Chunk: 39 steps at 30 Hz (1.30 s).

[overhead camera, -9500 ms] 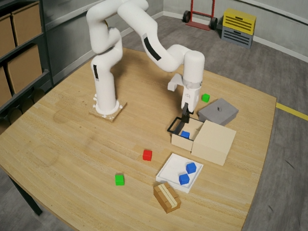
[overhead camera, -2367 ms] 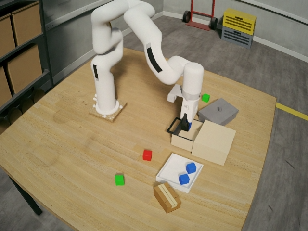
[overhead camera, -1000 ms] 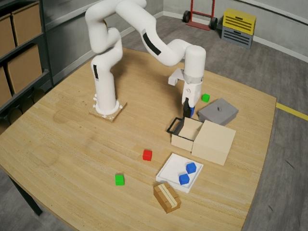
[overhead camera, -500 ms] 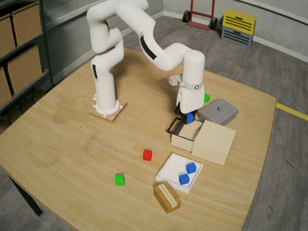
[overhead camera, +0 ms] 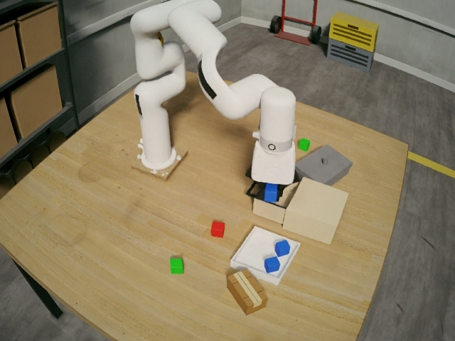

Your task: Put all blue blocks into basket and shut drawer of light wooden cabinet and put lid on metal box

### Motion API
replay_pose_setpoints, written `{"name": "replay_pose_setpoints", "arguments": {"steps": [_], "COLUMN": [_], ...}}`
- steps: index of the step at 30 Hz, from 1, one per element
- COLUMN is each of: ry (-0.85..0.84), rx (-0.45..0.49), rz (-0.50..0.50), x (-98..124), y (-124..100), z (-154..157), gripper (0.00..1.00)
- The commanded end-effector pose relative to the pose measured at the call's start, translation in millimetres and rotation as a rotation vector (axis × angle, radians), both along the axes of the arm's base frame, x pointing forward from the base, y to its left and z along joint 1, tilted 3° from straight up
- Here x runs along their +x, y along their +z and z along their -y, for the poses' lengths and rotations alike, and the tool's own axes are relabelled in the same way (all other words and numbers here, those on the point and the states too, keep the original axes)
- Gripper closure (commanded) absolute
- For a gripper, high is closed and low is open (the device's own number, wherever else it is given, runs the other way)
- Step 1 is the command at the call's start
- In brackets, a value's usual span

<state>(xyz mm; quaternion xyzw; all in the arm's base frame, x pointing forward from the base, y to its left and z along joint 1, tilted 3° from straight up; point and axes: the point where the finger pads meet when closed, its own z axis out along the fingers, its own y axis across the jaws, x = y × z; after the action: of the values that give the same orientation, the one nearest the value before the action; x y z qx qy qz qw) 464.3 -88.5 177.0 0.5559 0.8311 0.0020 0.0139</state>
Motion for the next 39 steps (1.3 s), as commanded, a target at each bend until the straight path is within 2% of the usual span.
{"name": "replay_pose_setpoints", "arguments": {"steps": [1,7,9,10,20,39], "ry": [-0.279,-0.563,-0.563,-0.701,-1.106,-1.106], "rx": [-0.006,0.004,0.004,0.007,-0.014,-0.014], "rz": [0.007,0.015,0.015,0.017,0.016,0.016], "x": [5.4,6.4,6.4,6.5,6.5,6.5], "y": [2.3,2.5,2.5,2.6,2.6,2.3], "z": [21.7,31.7,31.7,32.2,32.6,32.6], "gripper": [1.0,1.0,1.0,1.0,1.0,1.0]}}
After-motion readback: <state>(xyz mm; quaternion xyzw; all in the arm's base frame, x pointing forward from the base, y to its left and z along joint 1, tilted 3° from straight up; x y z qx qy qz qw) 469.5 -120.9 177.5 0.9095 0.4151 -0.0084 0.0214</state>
